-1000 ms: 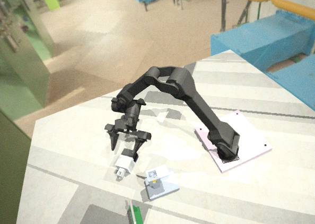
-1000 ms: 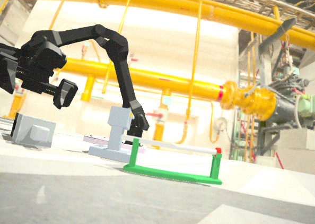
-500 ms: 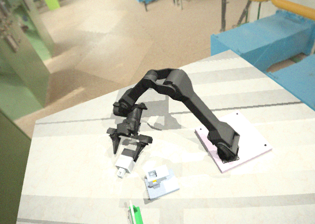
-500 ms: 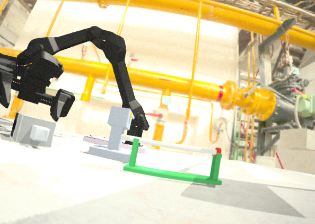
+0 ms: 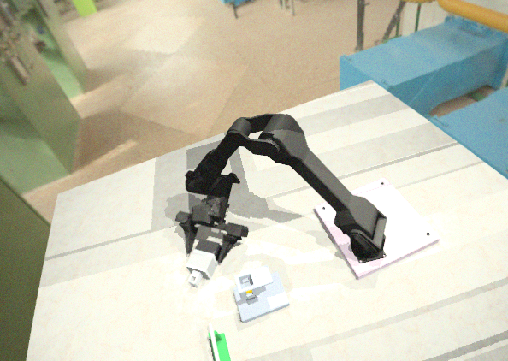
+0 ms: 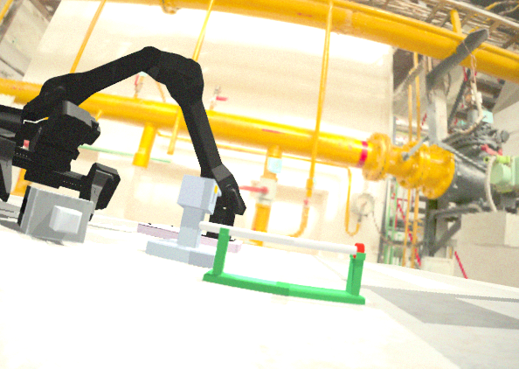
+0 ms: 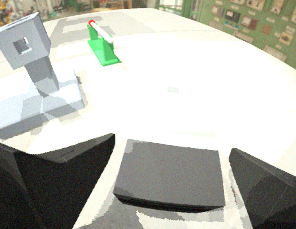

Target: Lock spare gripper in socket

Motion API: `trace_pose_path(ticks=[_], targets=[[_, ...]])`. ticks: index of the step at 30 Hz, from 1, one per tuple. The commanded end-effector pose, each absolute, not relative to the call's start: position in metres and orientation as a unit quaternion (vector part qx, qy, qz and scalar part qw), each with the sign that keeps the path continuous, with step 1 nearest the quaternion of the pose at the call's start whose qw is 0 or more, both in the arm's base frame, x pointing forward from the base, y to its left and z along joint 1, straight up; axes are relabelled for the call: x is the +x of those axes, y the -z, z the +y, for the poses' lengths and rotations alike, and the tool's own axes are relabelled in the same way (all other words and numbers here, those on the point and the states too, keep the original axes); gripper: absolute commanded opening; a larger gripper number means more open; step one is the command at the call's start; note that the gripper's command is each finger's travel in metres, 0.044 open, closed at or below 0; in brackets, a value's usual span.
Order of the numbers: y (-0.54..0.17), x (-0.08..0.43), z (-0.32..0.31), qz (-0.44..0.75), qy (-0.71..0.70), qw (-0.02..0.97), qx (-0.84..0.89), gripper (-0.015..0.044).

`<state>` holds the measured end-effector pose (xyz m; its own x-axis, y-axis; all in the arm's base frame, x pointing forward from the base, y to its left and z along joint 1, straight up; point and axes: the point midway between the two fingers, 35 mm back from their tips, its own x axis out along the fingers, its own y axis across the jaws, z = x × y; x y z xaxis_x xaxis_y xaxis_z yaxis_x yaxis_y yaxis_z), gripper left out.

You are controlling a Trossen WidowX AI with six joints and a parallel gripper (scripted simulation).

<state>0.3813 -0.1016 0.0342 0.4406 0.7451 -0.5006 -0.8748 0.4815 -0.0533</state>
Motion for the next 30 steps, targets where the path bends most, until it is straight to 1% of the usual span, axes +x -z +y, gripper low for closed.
trace_pose_path(ticks=[1,9,16,23,30], targets=[[-0.024,0.38,-0.1,0.214,-0.487,0.835,-0.145,0.044],[-0.023,0.379,-0.1,0.214,-0.487,0.835,-0.145,0.044],[-0.023,0.379,-0.1,0.214,-0.487,0.835,-0.145,0.0256],[-0.023,0.38,-0.1,0.214,-0.487,0.835,-0.145,0.021],[-0.046,0.383,-0.101,0.213,-0.486,0.835,-0.145,0.0026]])
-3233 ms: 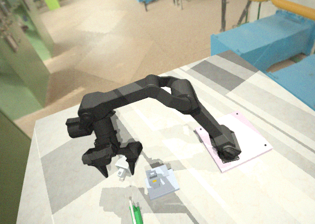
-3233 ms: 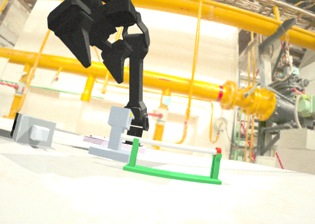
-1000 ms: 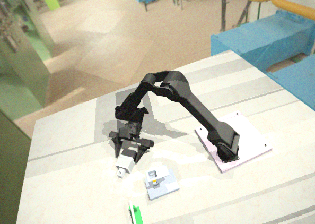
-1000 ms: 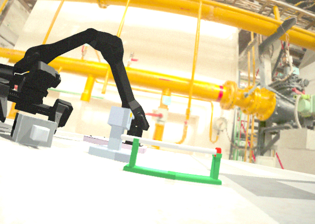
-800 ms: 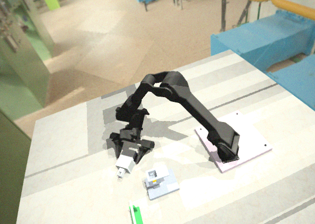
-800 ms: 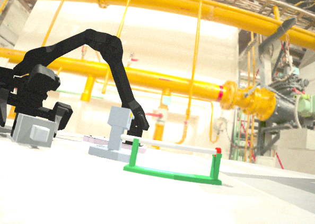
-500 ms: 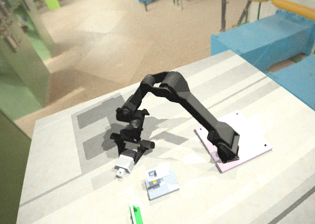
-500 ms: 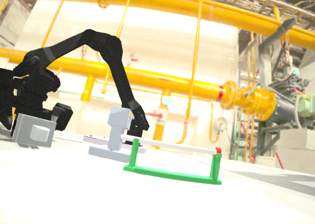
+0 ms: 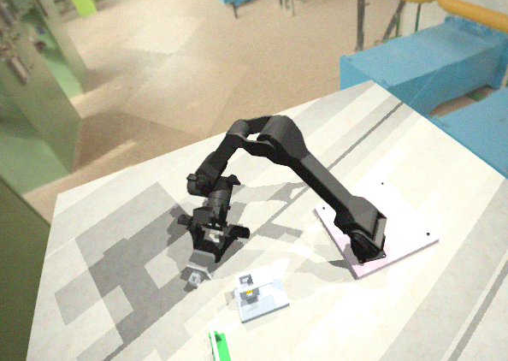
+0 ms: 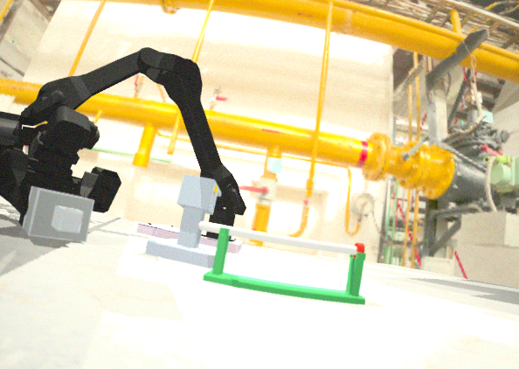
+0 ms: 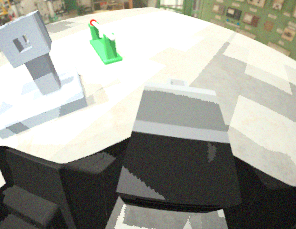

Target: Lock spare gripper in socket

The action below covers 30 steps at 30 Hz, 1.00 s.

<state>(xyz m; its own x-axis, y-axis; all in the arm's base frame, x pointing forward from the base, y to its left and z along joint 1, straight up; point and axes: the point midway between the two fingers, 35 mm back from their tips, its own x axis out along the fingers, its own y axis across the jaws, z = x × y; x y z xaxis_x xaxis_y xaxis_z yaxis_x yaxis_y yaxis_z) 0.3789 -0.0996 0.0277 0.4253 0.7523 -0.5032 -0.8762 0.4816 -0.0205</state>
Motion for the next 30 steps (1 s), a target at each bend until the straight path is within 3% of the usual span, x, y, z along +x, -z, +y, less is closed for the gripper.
trace_pose_path(ticks=[1,14,30], targets=[[-0.053,0.383,-0.102,0.213,-0.486,0.835,-0.145,0.0],[-0.142,0.377,-0.098,0.213,-0.486,0.835,-0.145,0.0],[-0.135,0.376,-0.099,0.221,-0.489,0.832,-0.145,0.0]])
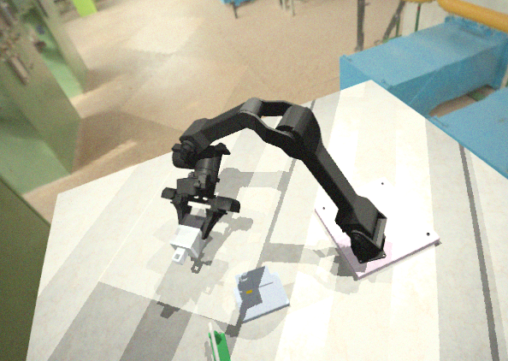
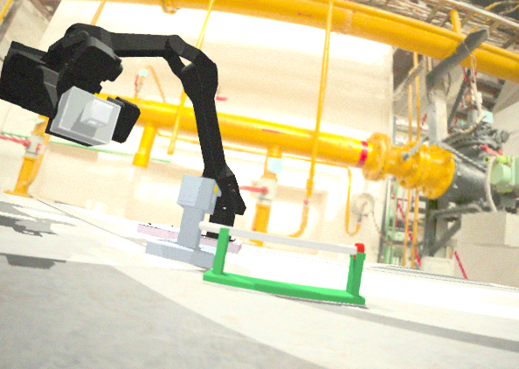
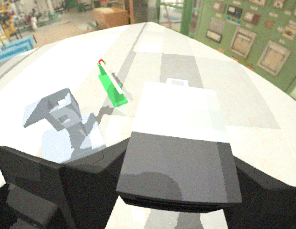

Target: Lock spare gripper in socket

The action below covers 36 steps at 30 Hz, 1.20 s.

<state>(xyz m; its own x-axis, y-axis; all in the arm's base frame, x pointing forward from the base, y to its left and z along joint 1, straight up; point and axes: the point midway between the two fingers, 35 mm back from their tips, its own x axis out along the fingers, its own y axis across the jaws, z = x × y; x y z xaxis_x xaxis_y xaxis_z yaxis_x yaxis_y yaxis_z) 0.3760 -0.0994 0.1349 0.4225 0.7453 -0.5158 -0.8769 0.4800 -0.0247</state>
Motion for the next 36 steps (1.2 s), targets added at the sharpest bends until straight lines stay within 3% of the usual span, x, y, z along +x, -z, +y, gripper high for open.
trace_pose_path(ticks=[1,36], targets=[[-0.135,0.376,-0.098,0.223,-0.489,0.831,-0.145,0.0],[-0.148,0.352,-0.015,0.418,-0.522,0.684,-0.293,0.0]])
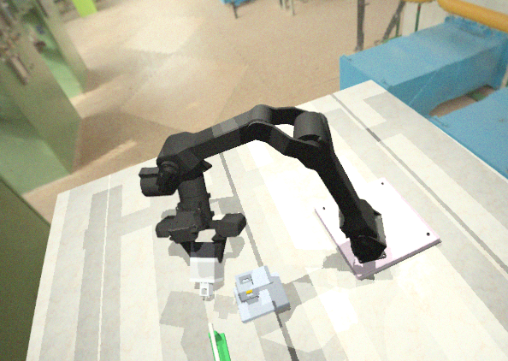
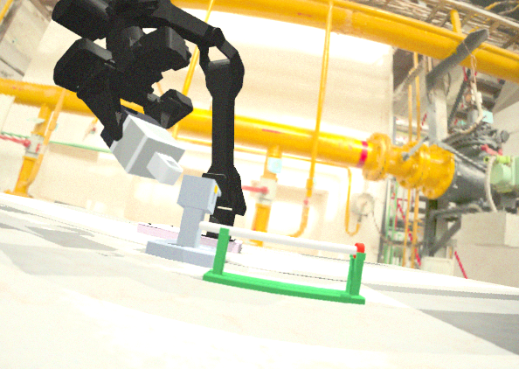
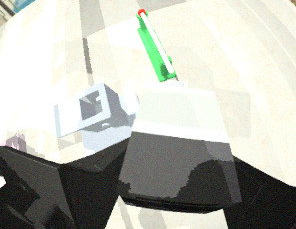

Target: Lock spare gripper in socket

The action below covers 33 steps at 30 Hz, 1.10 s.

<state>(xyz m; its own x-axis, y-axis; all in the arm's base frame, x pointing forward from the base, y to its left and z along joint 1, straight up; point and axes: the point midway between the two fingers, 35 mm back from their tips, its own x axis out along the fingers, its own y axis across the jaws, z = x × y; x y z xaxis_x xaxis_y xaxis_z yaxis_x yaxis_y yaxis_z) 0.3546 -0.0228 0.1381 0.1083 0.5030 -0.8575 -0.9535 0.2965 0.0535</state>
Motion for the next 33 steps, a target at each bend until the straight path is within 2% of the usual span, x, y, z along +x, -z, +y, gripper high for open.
trace_pose_path(ticks=[1,33], targets=[[-0.149,0.351,-0.013,0.422,-0.522,0.678,-0.299,0.0],[-0.185,0.308,0.045,0.502,-0.467,0.539,-0.488,0.0]])
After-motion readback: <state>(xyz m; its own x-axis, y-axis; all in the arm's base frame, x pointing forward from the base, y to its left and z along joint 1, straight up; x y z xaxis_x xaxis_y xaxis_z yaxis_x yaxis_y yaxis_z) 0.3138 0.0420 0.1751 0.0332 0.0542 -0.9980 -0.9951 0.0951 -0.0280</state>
